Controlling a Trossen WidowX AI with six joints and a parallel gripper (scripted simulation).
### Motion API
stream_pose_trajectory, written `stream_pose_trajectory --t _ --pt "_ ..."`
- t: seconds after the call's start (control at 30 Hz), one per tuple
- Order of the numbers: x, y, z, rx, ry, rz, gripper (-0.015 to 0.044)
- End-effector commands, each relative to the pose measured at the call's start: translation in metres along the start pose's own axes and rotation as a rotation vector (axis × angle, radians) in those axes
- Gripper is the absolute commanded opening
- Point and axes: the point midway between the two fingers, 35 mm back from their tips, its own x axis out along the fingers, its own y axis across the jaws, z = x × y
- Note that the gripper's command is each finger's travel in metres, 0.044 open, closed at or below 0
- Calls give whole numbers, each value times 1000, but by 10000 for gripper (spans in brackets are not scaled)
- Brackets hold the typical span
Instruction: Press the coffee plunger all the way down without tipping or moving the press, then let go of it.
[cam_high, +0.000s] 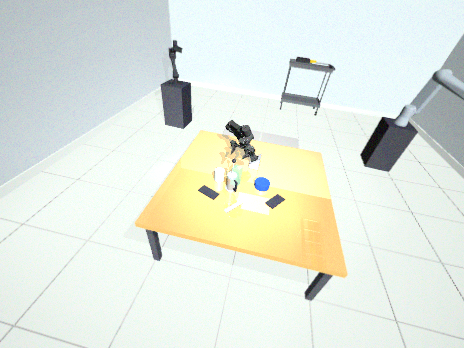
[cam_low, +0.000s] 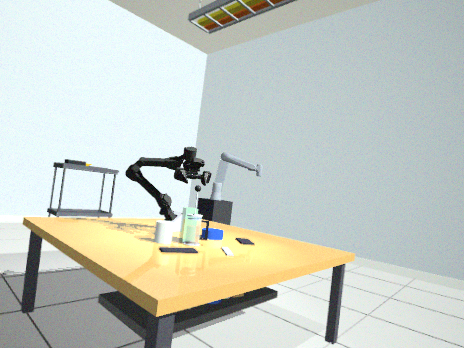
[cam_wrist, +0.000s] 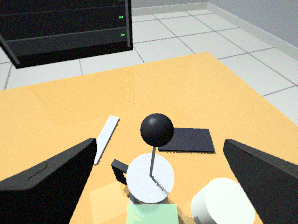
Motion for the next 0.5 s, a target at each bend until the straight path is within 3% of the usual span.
stream_pose_trajectory --t 0.0,0.47 --pt "4 0 -1 0 -2 6 440" --pt "26 0 0 1 -3 7 440"
